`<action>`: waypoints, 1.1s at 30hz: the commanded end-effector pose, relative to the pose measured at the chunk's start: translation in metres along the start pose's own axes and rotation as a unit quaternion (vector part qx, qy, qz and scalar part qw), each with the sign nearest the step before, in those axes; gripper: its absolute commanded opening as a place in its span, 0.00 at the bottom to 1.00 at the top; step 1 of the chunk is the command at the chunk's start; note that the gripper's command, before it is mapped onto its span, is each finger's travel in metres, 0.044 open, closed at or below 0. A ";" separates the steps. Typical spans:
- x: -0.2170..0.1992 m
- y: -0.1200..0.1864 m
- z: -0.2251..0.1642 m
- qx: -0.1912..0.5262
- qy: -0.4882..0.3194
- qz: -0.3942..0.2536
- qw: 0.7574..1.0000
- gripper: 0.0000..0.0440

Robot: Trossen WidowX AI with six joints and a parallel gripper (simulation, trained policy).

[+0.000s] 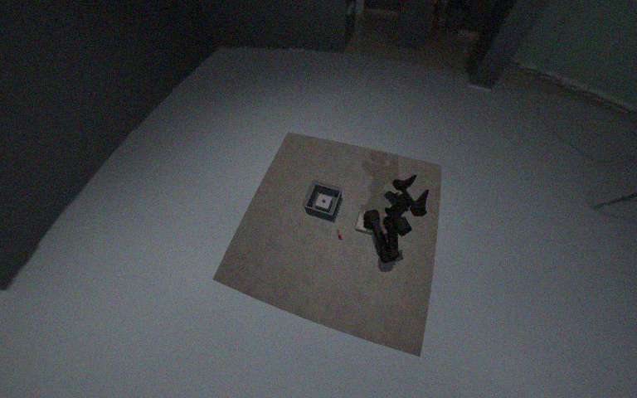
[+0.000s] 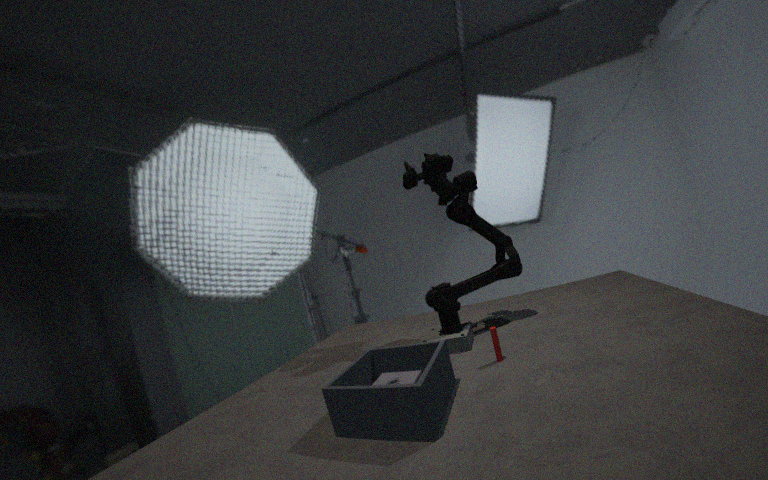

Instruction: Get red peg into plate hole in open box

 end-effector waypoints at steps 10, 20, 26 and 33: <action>0.070 -0.005 -0.006 0.022 -0.073 0.152 0.985 1.00; 0.139 0.006 -0.006 0.055 -0.142 0.300 0.942 1.00; 0.176 0.020 -0.004 0.083 -0.178 0.384 0.902 1.00; 0.214 0.042 0.001 0.121 -0.207 0.478 0.845 1.00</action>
Point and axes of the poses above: the point midway between the two fingers, 35 mm back from their tips, its own y axis back along the fingers, its own x axis across the jaws, z = x × y, the point moved 8 cm from there along y, back along the fingers, and after that the axes turned 2 degrees about -y, right-handed, at the moved point
